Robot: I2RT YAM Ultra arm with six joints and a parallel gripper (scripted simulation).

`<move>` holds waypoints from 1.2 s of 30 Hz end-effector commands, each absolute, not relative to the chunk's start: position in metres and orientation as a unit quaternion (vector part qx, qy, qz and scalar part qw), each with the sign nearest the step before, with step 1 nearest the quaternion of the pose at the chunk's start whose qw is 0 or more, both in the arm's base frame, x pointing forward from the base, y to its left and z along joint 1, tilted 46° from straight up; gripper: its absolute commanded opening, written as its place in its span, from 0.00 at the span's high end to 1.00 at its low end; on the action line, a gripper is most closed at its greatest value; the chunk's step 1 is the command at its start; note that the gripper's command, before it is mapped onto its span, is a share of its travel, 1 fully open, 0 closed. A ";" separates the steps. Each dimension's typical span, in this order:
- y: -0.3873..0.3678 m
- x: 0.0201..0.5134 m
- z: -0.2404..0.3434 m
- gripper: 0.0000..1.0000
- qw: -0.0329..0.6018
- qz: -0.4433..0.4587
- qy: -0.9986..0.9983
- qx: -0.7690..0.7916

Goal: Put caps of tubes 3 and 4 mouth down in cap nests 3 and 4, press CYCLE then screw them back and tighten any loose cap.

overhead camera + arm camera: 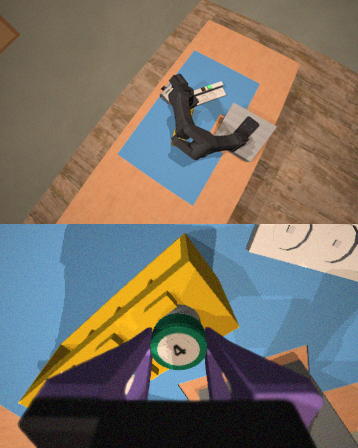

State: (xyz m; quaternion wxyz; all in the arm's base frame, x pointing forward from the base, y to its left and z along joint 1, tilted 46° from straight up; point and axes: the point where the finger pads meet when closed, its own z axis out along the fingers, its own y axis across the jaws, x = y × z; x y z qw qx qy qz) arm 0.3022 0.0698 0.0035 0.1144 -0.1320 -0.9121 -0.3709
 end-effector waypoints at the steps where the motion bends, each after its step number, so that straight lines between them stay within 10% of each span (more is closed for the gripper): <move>1: 0.064 0.306 0.005 1.00 0.148 -0.358 -0.890 -0.240; 13: 0.064 0.306 0.005 1.00 0.167 -0.349 -0.876 -0.288; 14: 0.064 0.306 0.005 0.51 0.167 -0.349 -0.876 -0.288; 36: 0.064 0.306 0.005 0.51 0.094 -0.376 -0.916 -0.108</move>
